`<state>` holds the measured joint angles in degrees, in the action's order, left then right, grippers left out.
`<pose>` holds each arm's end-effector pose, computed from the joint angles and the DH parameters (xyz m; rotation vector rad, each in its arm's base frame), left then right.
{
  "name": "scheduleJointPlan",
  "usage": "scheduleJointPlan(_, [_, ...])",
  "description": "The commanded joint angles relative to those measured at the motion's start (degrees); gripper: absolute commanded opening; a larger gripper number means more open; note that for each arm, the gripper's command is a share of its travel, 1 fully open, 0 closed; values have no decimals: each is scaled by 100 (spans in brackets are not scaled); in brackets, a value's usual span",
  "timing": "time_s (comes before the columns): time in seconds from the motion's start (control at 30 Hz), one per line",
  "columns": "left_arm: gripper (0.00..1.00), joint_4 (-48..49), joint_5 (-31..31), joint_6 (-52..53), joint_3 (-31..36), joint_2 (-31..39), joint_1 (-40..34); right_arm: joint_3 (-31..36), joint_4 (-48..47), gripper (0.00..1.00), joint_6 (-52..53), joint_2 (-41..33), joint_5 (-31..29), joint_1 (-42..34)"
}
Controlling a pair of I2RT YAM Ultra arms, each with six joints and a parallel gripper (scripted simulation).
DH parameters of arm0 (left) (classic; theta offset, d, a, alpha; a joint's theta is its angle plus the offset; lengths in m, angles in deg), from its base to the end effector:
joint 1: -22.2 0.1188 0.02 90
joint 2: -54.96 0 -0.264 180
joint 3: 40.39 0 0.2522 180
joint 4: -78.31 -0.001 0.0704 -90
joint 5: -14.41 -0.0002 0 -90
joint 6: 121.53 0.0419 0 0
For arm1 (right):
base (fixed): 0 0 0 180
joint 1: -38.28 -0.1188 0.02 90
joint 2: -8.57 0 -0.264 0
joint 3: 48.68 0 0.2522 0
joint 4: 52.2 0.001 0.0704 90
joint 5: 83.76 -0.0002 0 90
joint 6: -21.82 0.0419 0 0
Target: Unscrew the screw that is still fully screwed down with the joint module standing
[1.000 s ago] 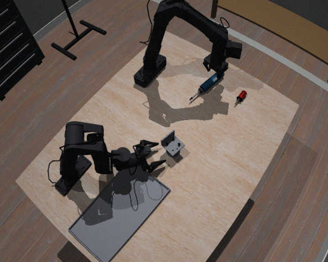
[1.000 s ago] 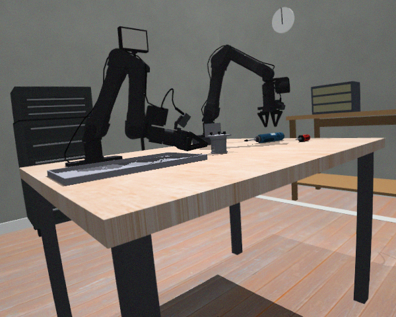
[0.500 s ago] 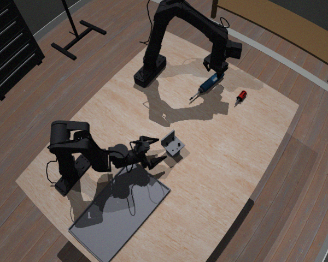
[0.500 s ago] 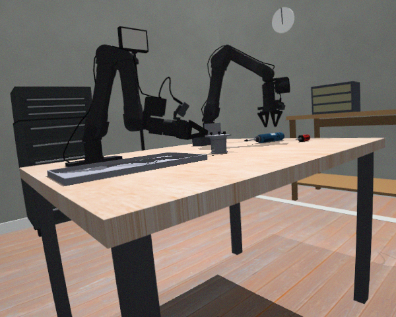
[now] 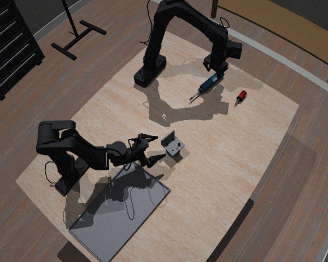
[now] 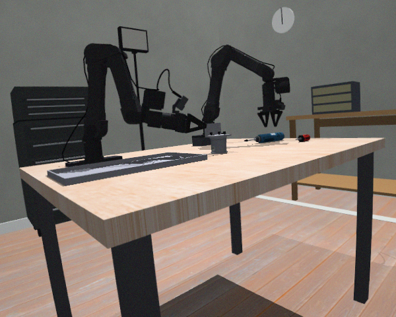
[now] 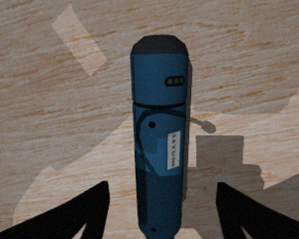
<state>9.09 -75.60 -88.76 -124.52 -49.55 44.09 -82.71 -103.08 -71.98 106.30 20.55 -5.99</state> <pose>0.2995 0.1214 0.1743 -1.9966 2.4169 -0.0036 0.1893 0.2004 0.1295 -0.9168 1.6037 0.7238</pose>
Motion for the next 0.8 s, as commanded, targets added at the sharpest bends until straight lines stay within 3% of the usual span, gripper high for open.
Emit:
scheduleJointPlan(0.0, [65,-59,2,8,-50,38,-1,-193,575,86,-46,-330,70,34])
scheduleJointPlan(0.77, [65,-59,2,8,-50,38,-1,-494,1886,86,-52,-1317,72,34])
